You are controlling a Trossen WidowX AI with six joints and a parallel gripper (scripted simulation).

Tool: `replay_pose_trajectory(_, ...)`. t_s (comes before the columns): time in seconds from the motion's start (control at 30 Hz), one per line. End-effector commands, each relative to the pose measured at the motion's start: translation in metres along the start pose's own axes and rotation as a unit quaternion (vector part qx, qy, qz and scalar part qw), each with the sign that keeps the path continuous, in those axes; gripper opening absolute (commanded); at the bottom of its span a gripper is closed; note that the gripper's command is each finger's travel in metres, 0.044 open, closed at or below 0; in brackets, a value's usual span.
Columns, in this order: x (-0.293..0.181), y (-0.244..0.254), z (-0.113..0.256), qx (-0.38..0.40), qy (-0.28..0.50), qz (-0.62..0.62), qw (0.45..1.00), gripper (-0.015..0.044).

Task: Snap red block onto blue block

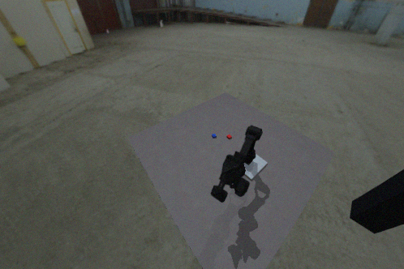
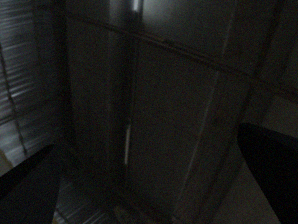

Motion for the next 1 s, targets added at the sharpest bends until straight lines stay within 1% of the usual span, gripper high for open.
replay_pose_trajectory(0.0,0.000,0.000,0.000,0.000,0.000,0.000,1.000,0.0426)
replay_pose_trajectory(0.03,-0.001,0.000,0.000,0.001,0.001,0.001,1.000,0.0440)
replay_pose_trajectory(0.13,-0.018,0.000,0.000,0.016,0.019,0.008,1.000,0.0440)
replay_pose_trajectory(0.37,-0.096,-0.006,0.010,0.085,0.115,0.033,0.989,0.0440)
replay_pose_trajectory(0.57,-0.162,-0.020,0.032,0.146,0.214,0.012,0.966,0.0440)
replay_pose_trajectory(0.77,-0.232,-0.042,0.070,0.190,0.345,-0.022,0.919,0.0440)
replay_pose_trajectory(0.97,-0.289,-0.073,0.121,0.204,0.481,-0.066,0.850,0.0440)
Point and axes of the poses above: the point midway between the two fingers, 35 mm back from their tips, its own z axis back along the fingers, its own y axis across the jaws, x = y × z, the point moved 10 cm from there along z, back along the fingers, and after that the axes turned 8 degrees about -z, right-handed, at the moved point
